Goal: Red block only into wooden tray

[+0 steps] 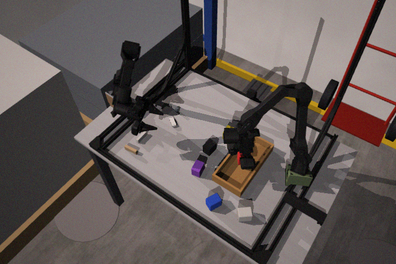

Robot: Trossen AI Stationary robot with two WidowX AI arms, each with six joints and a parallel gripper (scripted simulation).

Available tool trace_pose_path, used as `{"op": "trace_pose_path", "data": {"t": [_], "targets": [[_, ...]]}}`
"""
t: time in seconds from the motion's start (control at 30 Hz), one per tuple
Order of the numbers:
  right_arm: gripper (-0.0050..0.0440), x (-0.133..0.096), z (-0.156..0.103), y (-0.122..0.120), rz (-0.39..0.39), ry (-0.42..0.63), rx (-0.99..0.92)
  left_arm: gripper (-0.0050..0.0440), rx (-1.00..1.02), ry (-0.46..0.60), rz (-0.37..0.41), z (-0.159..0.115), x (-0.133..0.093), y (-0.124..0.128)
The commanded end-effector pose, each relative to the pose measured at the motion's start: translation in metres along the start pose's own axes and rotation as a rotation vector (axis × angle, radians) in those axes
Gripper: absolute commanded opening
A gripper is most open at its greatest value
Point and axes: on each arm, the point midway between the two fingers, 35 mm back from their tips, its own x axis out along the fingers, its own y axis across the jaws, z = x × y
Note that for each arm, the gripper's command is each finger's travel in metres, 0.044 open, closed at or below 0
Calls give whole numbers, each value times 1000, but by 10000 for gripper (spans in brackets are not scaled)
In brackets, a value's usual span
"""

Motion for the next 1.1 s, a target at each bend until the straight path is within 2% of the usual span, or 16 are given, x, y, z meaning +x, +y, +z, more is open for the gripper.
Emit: {"op": "trace_pose_path", "data": {"t": [0.0, 0.53, 1.07], "targets": [[400, 0, 0, 0, 2, 1, 4, 0, -7, 5, -5, 0, 4, 0], [400, 0, 0, 0, 2, 1, 4, 0, -7, 5, -5, 0, 4, 0], [400, 0, 0, 0, 2, 1, 4, 0, -7, 5, -4, 0, 26, 0]]}}
